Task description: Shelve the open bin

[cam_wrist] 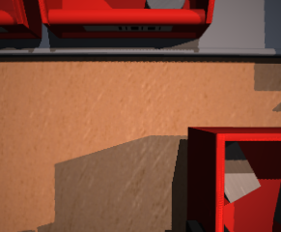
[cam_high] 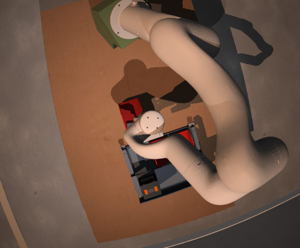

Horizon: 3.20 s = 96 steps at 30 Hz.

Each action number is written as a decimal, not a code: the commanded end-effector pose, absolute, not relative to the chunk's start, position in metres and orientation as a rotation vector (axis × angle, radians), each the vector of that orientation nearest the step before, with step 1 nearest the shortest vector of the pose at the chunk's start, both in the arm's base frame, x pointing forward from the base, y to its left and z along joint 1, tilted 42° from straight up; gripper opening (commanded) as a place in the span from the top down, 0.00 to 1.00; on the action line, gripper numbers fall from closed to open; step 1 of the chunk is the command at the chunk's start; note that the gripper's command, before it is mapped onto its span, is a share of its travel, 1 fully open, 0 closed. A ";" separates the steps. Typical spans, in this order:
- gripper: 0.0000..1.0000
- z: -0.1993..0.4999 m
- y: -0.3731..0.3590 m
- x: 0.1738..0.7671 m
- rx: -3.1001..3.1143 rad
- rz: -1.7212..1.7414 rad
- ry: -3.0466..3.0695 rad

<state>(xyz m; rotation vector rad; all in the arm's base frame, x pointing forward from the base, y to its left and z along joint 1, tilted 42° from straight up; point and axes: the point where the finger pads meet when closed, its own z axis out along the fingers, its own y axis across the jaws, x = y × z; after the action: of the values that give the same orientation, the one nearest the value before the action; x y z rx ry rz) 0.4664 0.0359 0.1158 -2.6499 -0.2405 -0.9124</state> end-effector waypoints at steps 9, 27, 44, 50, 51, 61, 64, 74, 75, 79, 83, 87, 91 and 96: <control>1.00 0.113 0.026 0.470 -2.649 -0.913 -0.241; 1.00 0.114 0.014 0.480 -2.649 -0.913 -0.241; 1.00 0.126 0.016 0.495 -2.649 -0.913 -0.241; 1.00 0.132 0.016 0.502 -2.649 -0.913 -0.241; 1.00 0.132 0.016 0.502 -2.649 -0.913 -0.241; 1.00 0.137 0.017 0.507 -2.649 -0.913 -0.241; 1.00 0.140 0.017 0.511 -2.649 -0.913 -0.241; 1.00 0.140 0.017 0.511 -2.649 -0.913 -0.241; 1.00 0.140 0.017 0.511 -2.649 -0.913 -0.241; 1.00 0.138 0.017 0.509 -2.649 -0.913 -0.241; 1.00 0.137 0.017 0.508 -2.649 -0.913 -0.241; 1.00 0.137 0.017 0.508 -2.649 -0.913 -0.241; 1.00 0.137 0.017 0.508 -2.649 -0.913 -0.241; 1.00 0.136 0.017 0.506 -2.649 -0.913 -0.241</control>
<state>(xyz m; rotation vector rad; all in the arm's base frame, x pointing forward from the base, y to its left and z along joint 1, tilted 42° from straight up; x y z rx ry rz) 0.5075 0.0169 0.1365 -2.6491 -0.2414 -0.9125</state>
